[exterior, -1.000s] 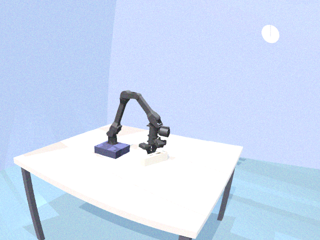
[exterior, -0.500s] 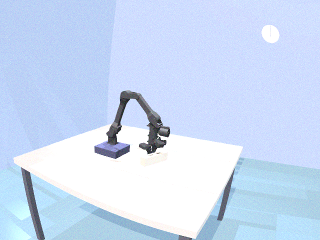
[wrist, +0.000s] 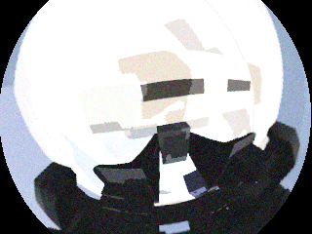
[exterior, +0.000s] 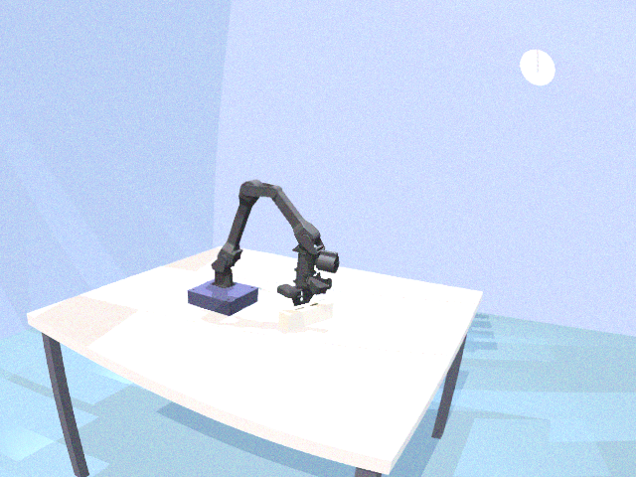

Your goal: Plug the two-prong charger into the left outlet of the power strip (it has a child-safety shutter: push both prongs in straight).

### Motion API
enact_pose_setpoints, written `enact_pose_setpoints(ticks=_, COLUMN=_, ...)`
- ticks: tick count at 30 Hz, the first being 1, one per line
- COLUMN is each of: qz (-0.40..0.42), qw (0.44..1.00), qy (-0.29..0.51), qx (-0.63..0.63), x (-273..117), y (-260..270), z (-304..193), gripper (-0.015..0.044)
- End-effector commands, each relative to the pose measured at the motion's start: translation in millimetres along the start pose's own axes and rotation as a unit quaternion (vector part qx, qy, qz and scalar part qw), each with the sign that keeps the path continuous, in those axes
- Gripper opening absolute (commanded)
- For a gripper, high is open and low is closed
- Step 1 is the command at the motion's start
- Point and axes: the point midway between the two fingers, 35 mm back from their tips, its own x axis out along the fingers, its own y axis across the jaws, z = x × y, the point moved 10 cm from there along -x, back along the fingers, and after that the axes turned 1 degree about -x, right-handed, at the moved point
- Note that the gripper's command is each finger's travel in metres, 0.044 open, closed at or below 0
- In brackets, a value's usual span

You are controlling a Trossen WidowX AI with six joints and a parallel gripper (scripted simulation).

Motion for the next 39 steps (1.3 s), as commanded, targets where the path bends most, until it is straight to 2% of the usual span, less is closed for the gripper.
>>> enact_pose_setpoints(ticks=1, qz=0.001, qw=1.0, qy=0.001, qx=-0.003, x=-0.3, y=0.2, z=1.7, gripper=0.0)
enact_pose_setpoints(ticks=39, qz=0.001, qw=1.0, qy=0.001, qx=-0.003, x=-1.7, y=0.2, z=15.7, gripper=0.0)
